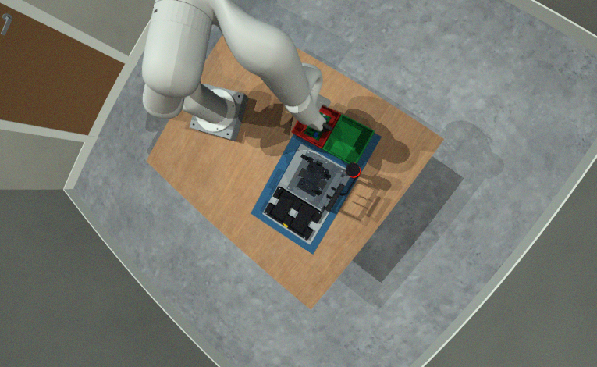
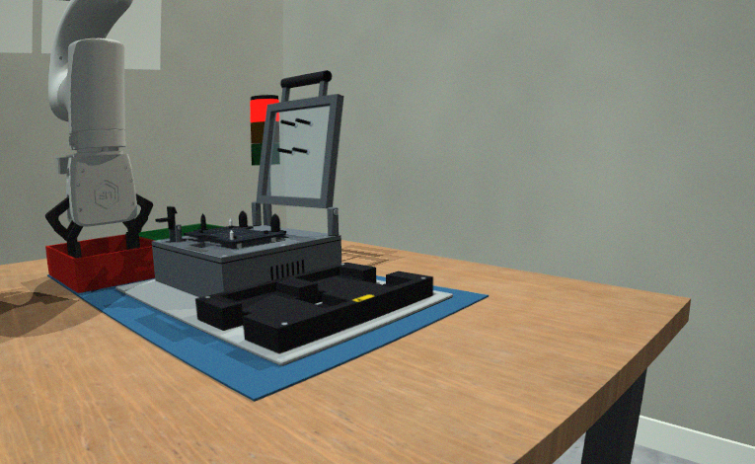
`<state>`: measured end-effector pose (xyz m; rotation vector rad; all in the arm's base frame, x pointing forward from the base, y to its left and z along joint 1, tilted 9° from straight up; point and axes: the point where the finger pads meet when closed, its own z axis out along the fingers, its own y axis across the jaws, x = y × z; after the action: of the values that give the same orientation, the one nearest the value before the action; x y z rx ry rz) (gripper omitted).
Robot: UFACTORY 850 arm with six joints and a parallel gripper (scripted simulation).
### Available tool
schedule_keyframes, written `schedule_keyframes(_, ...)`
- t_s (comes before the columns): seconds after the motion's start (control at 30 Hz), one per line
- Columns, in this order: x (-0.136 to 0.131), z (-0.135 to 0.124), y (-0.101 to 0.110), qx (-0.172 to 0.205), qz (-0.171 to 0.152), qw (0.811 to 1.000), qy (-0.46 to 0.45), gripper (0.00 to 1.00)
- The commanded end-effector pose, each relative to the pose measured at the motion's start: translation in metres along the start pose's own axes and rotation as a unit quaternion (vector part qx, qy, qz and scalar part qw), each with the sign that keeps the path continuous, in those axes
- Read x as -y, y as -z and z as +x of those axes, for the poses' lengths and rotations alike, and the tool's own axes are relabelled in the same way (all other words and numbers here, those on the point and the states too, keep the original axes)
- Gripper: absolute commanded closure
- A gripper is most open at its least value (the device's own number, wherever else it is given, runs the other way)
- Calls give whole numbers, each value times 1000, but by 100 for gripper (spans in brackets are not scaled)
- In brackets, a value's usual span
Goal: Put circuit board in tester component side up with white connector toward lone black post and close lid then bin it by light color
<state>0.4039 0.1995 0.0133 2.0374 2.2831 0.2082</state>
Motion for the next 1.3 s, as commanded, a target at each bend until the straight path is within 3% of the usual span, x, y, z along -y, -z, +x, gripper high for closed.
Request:
schedule_keyframes(0.0,-1,0,7,0,-1,1000,0,0)
schedule_keyframes(0.53,-1,0,32,0,-1,1000,0,0)
schedule_keyframes(1.27,-1,0,46,0,-1,1000,0,0)
